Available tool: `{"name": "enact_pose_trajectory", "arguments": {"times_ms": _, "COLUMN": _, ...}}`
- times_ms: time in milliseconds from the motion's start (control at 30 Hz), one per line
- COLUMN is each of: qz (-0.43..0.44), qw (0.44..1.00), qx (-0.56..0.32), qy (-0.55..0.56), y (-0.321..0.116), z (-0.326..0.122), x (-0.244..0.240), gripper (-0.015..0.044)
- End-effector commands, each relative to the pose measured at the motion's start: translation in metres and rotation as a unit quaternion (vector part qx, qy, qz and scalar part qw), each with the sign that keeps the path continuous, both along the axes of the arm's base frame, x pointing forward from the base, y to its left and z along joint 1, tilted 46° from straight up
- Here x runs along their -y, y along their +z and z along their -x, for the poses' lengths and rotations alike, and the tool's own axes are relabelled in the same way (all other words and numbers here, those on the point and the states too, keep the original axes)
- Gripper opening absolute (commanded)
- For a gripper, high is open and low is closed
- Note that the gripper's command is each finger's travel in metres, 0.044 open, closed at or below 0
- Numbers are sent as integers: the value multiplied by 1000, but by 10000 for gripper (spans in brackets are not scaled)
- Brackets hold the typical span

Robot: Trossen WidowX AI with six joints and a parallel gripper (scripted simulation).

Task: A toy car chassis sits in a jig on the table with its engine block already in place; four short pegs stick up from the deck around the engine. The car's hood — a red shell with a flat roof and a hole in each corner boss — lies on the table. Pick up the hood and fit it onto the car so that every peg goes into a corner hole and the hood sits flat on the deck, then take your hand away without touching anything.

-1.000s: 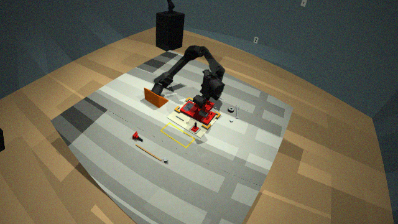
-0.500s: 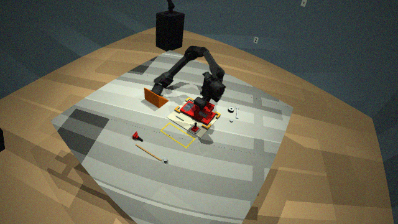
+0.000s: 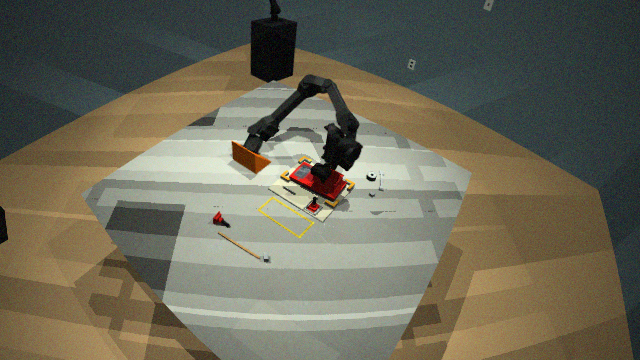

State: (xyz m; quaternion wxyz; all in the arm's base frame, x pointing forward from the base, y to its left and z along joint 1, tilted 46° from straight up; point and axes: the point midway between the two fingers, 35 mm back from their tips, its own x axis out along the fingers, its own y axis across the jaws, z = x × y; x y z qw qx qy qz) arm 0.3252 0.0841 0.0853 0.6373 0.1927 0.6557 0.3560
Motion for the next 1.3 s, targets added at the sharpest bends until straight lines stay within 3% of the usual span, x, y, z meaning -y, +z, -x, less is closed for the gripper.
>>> {"name": "enact_pose_trajectory", "arguments": {"times_ms": 0, "qz": -2, "qw": 1000, "qx": 2, "qy": -3, "y": 1, "z": 0, "x": 0, "gripper": 0}}
{"name": "enact_pose_trajectory", "arguments": {"times_ms": 1267, "qz": -2, "qw": 1000, "qx": 2, "qy": -3, "y": -3, "z": 0, "x": -5, "gripper": 0}}
